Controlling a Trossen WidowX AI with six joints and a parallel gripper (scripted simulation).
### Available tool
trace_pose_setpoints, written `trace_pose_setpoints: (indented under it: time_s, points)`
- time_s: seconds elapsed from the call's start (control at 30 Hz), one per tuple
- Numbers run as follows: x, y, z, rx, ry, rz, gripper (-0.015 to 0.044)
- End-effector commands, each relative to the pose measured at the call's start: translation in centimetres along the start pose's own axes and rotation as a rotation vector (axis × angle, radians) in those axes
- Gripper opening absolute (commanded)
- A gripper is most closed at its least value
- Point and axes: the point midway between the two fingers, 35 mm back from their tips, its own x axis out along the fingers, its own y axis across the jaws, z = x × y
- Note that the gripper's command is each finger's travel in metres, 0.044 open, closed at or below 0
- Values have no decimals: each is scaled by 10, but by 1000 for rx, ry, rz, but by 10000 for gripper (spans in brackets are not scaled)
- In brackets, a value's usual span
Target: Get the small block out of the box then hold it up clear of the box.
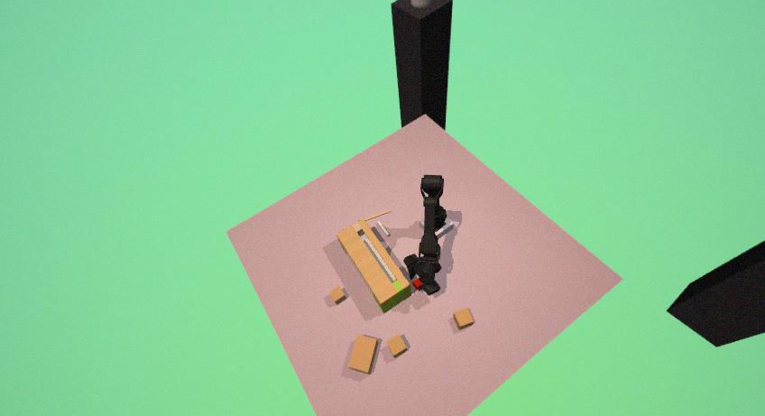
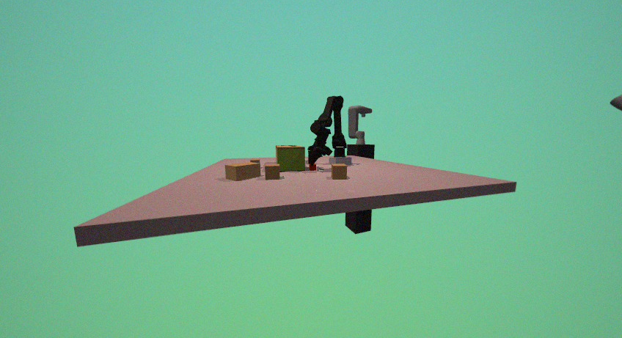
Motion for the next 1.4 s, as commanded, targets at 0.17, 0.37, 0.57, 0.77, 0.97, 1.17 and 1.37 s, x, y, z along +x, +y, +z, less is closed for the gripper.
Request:
trace_pose_setpoints:
  time_s: [0.17,0.37,0.57,0.77,0.97,1.17,1.37]
  points:
    - [13,1,6,-6,0,-1,285]
    - [20,2,9,-6,0,-1,285]
    - [20,2,9,-6,0,-1,154]
    - [20,2,9,-6,0,-1,75]
    - [-4,0,-3,-4,1,0,0]
    - [-36,2,-16,0,1,1,0]
    - [-47,5,-21,-51,-3,-25,0]
